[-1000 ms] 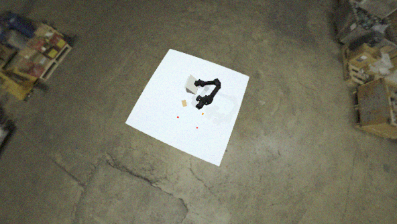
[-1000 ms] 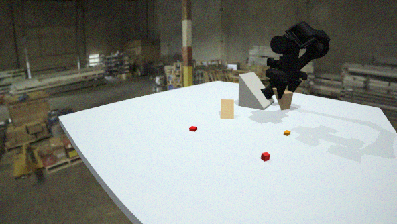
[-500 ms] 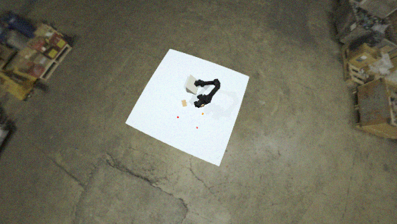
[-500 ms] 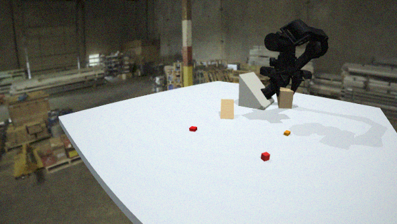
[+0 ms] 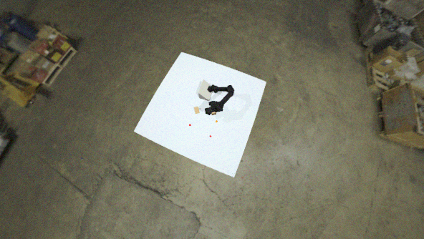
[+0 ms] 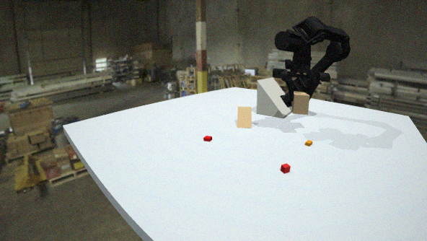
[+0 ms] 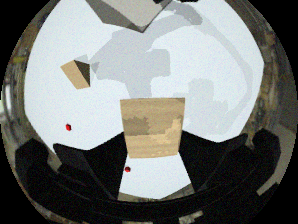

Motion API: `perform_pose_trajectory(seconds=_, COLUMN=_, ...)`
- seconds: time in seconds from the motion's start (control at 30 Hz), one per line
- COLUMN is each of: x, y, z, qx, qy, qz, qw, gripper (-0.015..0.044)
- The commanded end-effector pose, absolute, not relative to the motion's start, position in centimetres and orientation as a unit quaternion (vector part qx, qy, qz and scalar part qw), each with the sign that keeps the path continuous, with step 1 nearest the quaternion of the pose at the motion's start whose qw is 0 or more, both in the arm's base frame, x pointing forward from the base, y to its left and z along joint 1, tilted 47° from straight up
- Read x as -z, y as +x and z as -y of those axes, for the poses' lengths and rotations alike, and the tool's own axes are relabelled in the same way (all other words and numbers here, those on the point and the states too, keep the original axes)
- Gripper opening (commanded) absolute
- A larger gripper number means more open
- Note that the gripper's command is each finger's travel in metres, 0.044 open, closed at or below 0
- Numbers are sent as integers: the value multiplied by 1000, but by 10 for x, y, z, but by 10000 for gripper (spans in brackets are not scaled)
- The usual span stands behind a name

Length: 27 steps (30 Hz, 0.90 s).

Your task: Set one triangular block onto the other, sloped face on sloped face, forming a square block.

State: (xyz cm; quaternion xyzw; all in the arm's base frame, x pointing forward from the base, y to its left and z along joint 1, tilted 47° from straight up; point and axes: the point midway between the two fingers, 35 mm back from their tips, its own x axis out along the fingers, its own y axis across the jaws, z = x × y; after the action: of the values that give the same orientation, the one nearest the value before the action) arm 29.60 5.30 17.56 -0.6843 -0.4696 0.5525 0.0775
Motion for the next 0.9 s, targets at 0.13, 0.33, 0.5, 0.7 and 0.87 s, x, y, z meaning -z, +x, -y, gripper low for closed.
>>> perform_pose_trajectory(seconds=0.13, x=-162, y=317, z=-28, qx=-552, qy=-689, qz=464, qw=75, gripper=0)
perform_pose_trajectory(seconds=0.33, x=-151, y=331, z=-8, qx=-550, qy=-694, qz=460, qw=73, gripper=0)
perform_pose_trajectory(seconds=0.5, x=-141, y=343, z=9, qx=-548, qy=-697, qz=456, qw=72, gripper=0)
perform_pose_trajectory(seconds=0.7, x=-127, y=355, z=30, qx=-546, qy=-701, qz=452, qw=71, gripper=0)
perform_pose_trajectory(seconds=0.87, x=-115, y=364, z=48, qx=-545, qy=-705, qz=449, qw=70, gripper=0)
